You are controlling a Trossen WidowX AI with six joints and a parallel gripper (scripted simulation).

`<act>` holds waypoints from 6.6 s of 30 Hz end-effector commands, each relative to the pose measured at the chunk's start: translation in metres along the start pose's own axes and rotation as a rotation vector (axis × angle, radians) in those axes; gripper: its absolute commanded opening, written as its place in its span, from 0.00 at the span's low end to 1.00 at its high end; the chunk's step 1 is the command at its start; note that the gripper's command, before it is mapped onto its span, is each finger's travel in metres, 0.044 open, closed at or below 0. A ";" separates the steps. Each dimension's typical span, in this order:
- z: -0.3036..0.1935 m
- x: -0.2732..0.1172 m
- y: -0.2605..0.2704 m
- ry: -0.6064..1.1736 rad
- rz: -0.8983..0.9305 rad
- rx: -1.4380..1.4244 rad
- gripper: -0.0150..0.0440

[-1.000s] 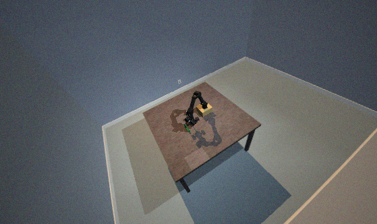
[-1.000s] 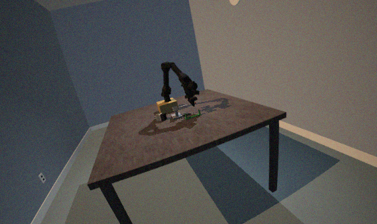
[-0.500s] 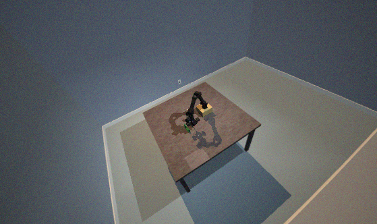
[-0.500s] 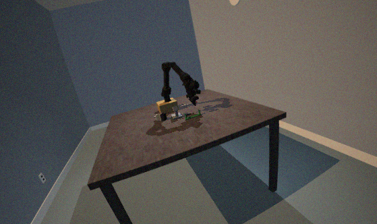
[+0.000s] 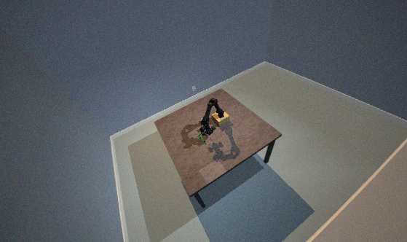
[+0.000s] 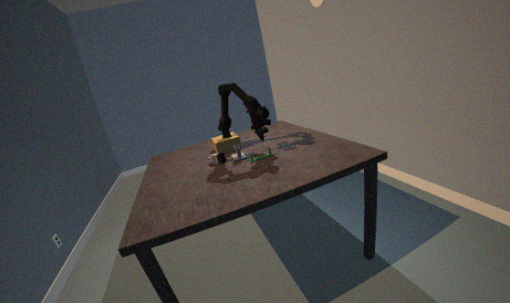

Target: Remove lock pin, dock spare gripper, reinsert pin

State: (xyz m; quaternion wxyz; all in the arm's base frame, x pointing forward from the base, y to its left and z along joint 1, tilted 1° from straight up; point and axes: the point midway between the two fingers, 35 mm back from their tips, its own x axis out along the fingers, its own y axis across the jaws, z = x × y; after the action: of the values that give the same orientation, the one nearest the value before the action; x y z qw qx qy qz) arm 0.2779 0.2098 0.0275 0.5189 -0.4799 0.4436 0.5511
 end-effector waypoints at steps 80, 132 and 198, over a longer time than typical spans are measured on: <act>0.042 0.034 -0.091 -0.002 -0.007 -0.076 0.25; 0.039 0.028 -0.084 0.011 0.019 -0.069 0.59; -0.021 0.009 -0.095 0.043 -0.034 -0.083 0.56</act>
State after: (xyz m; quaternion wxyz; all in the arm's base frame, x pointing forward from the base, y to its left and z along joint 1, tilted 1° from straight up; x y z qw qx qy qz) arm 0.3751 0.1973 0.0234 0.5022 -0.5197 0.4211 0.5480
